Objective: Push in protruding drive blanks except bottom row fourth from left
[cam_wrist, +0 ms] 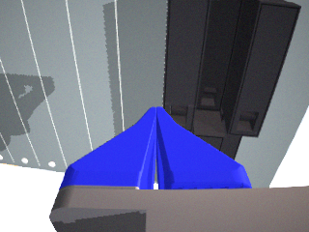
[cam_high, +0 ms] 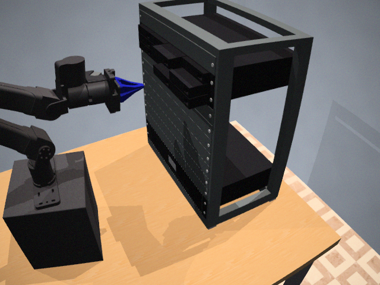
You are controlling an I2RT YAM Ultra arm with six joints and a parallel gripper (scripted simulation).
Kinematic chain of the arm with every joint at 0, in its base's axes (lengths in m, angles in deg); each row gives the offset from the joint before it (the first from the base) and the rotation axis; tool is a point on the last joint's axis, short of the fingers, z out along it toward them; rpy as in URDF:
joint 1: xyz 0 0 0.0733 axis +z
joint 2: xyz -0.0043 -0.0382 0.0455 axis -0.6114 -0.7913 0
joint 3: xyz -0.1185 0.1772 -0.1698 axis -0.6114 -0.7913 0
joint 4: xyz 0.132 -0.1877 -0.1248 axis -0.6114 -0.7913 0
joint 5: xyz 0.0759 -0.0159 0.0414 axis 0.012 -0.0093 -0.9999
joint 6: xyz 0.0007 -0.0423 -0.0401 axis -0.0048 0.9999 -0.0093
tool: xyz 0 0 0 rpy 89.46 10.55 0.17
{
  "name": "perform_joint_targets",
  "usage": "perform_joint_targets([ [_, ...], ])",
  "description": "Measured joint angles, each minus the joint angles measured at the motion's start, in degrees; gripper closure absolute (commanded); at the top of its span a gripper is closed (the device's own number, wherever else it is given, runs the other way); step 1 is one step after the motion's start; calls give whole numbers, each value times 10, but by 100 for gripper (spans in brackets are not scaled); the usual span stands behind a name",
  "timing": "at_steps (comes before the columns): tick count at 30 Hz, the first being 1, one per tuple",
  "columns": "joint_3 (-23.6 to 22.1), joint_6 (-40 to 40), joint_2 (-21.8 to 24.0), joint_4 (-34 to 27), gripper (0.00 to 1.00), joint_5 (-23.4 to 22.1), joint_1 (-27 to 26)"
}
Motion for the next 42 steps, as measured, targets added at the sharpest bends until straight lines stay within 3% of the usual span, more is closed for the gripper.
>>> perform_joint_targets([
  [8,37,0,-113,72,100,-17,-19],
  [13,48,0,-153,106,100,-24,-24],
  [42,52,0,-166,138,100,-29,-24],
])
